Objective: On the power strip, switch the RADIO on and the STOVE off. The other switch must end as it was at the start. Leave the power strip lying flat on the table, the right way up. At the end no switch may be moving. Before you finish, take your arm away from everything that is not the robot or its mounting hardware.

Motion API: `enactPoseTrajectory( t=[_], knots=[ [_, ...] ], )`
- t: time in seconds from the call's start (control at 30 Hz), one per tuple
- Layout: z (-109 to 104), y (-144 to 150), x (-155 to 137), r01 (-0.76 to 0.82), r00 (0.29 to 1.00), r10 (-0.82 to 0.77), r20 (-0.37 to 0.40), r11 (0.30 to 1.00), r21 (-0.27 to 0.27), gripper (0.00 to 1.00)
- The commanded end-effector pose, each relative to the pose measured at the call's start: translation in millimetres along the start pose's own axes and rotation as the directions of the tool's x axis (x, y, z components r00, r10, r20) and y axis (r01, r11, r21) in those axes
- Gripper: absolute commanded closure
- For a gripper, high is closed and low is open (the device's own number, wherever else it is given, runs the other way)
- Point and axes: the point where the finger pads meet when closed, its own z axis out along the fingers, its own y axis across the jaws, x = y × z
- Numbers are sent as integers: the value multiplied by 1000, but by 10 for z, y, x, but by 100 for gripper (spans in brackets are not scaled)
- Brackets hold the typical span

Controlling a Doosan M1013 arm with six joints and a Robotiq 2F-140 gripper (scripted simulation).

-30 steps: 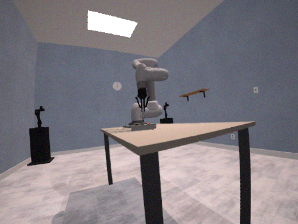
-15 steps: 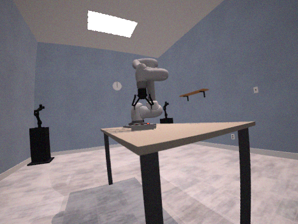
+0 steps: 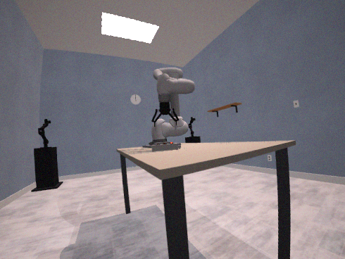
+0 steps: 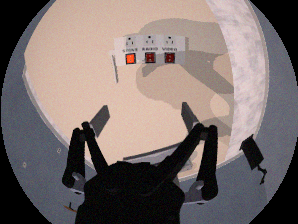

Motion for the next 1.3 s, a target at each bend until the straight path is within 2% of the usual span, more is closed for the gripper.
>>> enactPoseTrajectory(
  t=[0.0,0.03,0.07,0.1,0.13,0.17,0.27,1.27],
  knots=[
    [46,6,240,-36,991,34,-129,999,-12,0],
    [48,-4,376,-55,978,51,-204,998,-10,0],
    [48,-4,376,-55,978,51,-204,998,-10,0],
    [36,-21,495,-69,961,65,-269,998,-4,0],
    [36,-21,495,-69,961,65,-269,998,-4,0],
    [19,-38,577,-78,946,75,-315,997,3,0],
    [8,-48,616,-81,938,79,-337,997,7,0],
    [6,-50,623,-82,937,80,-341,997,8,0]
  ],
)
